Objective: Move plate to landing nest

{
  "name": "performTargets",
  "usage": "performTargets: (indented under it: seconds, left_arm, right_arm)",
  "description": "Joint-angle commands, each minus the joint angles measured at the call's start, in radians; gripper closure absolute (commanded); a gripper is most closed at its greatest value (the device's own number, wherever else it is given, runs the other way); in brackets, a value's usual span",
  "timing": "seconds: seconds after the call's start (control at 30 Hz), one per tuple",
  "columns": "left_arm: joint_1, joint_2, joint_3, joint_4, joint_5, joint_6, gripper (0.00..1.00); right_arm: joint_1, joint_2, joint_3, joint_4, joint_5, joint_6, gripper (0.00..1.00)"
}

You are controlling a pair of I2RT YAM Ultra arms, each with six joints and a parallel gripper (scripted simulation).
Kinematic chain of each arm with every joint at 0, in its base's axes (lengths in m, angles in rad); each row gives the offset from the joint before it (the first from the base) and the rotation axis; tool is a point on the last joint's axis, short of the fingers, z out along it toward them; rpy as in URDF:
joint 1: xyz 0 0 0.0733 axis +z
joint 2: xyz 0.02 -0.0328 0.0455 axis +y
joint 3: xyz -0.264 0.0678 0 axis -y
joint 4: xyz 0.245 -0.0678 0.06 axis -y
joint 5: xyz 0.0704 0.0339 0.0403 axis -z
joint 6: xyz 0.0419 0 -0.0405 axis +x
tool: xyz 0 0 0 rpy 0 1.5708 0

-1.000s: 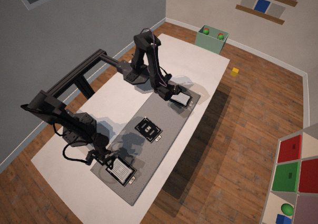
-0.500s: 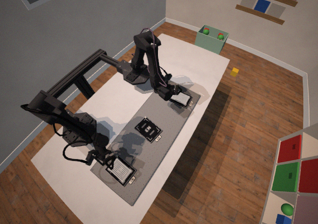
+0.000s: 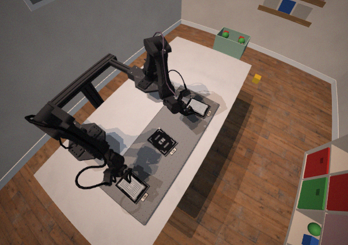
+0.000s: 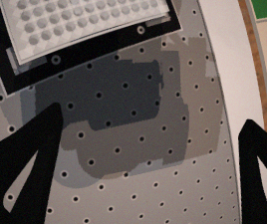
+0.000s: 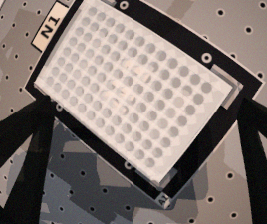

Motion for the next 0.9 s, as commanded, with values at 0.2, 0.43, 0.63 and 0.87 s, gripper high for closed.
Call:
performTargets:
  seconds: [0.2, 0.43, 0.63, 0.87]
  left_arm:
    - [-0.15, -0.057, -0.034, 0.215, 0.165, 0.4, 0.0]
    - [-0.207, -0.071, -0.057, 0.325, 0.256, 0.587, 0.0]
    - [-0.306, -0.092, -0.081, 0.434, 0.347, 0.795, 0.0]
    - [-0.397, -0.11, -0.103, 0.554, 0.45, 1.021, 0.0]
  right_arm:
    - [-0.064, 0.064, 0.194, -0.252, -0.16, -0.326, 0.0]
    - [-0.088, 0.095, 0.284, -0.376, -0.227, -0.452, 0.0]
    - [-0.115, 0.132, 0.38, -0.488, -0.3, -0.6, 0.0]
    - [-0.143, 0.167, 0.477, -0.612, -0.378, -0.753, 0.0]
